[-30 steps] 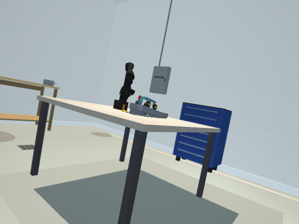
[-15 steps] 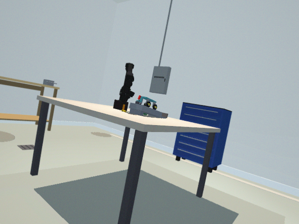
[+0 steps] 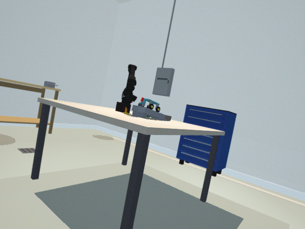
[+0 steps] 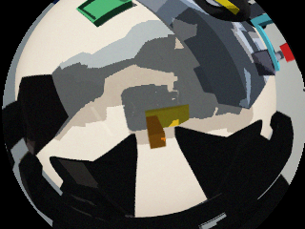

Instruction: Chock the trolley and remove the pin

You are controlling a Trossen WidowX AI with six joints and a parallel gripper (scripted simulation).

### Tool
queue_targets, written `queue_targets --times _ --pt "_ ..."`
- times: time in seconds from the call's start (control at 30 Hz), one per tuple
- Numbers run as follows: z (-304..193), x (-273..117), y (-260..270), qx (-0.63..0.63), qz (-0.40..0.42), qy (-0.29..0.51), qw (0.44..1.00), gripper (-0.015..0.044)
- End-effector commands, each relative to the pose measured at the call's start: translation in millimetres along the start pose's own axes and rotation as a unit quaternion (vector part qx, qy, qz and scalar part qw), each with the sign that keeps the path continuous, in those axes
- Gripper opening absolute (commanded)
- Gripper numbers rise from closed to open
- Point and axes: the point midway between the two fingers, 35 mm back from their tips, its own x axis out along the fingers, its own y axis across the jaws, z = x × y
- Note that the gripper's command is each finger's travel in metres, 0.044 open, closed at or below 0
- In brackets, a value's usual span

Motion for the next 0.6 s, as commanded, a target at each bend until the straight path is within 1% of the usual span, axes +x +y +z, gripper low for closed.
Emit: queue_targets --times 0.0,0.47,0.57 --pt "0.6 5.0 -0.2 0.0 -0.001 -0.002 1.0 0.019" --pt "0.9 25.0 0.1 0.0 -0.001 -0.002 1.0 0.019" --pt "0.1 21.6 0.1 0.0 0.001 0.0 1.0 0.0111"
